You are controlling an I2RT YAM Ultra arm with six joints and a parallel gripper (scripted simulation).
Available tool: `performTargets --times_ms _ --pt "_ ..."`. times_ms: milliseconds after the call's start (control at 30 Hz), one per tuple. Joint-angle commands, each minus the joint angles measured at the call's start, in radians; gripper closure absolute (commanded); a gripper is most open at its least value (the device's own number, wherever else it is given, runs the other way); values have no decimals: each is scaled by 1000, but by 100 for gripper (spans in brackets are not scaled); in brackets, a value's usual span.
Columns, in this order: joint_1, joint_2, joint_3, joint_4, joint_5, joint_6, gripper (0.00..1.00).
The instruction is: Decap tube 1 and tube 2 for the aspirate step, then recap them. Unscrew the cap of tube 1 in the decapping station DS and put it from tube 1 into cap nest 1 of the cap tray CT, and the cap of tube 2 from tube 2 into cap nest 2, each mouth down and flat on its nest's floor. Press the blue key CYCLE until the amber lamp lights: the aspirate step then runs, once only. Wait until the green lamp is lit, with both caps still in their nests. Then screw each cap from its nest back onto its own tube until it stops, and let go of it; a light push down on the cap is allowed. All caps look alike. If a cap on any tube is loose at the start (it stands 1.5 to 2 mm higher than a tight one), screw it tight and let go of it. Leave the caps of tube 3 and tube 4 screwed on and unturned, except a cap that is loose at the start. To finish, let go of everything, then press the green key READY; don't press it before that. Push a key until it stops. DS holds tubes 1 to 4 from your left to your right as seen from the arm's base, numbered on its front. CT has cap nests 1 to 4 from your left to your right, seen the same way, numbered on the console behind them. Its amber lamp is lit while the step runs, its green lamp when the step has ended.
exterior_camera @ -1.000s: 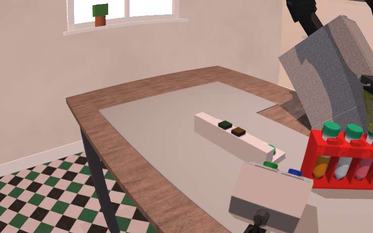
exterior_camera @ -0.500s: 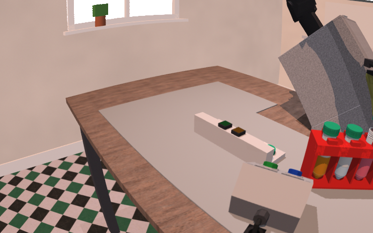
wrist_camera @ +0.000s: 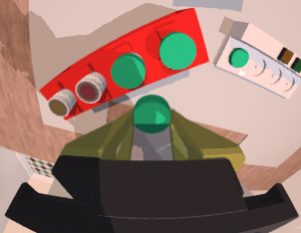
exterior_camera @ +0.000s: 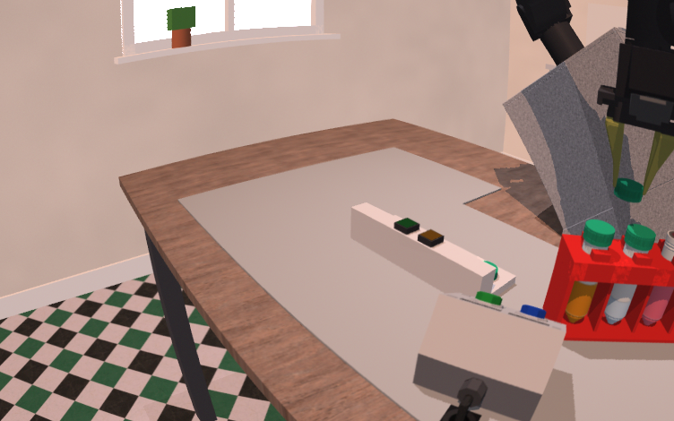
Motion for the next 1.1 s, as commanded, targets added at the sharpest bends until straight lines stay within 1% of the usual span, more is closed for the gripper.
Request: performTargets --times_ms 0,133,267,333,567,800,1000,1067 --pt "-34 -63 -40 34 35 223 100" --pt "-113 -157 -112 61 66 137 100" --pt "-195 -249 -169 82 93 42 100" --pt "-195 -249 -169 82 93 42 100" --pt "-341 -401 -229 98 131 -137 100" --pt "-484 -529 -238 94 153 -320 100" --pt "-484 -529 -238 94 153 -320 100" --pt "-505 -511 -251 143 154 -347 100"
